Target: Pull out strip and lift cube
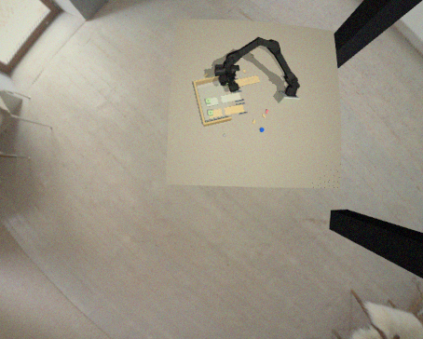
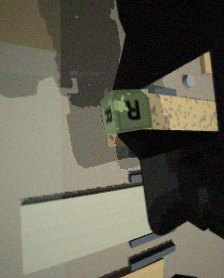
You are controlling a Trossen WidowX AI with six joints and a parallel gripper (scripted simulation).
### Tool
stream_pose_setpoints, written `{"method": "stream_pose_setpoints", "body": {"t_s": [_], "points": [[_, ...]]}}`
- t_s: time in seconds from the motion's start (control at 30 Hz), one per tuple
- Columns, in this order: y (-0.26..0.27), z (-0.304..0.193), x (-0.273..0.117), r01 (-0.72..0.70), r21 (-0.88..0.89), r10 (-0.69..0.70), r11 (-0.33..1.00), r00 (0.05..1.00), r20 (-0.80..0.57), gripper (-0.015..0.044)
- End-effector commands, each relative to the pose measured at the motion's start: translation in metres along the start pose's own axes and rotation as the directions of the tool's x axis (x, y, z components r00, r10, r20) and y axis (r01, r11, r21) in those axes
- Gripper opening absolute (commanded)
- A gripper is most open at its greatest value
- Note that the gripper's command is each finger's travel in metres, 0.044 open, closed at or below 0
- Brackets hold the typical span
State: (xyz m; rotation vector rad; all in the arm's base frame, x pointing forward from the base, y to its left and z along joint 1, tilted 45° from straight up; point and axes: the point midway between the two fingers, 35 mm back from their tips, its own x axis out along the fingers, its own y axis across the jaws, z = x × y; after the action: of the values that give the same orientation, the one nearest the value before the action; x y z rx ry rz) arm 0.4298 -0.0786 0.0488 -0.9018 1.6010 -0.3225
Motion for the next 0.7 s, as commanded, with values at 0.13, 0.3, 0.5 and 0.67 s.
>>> {"method": "stream_pose_setpoints", "body": {"t_s": [0.13,0.3,0.5,0.67], "points": [[0.009,-0.011,-0.012,-0.002,-0.002,0.002,1.0,1.0,-0.001,0.0],[0.021,-0.028,-0.027,-0.003,-0.004,0.003,1.0,1.0,-0.003,0.0],[0.034,-0.048,-0.041,-0.002,-0.007,0.002,1.0,1.0,-0.007,0.0],[0.038,-0.053,-0.042,-0.003,-0.007,0.002,1.0,1.0,-0.007,0.0]]}}
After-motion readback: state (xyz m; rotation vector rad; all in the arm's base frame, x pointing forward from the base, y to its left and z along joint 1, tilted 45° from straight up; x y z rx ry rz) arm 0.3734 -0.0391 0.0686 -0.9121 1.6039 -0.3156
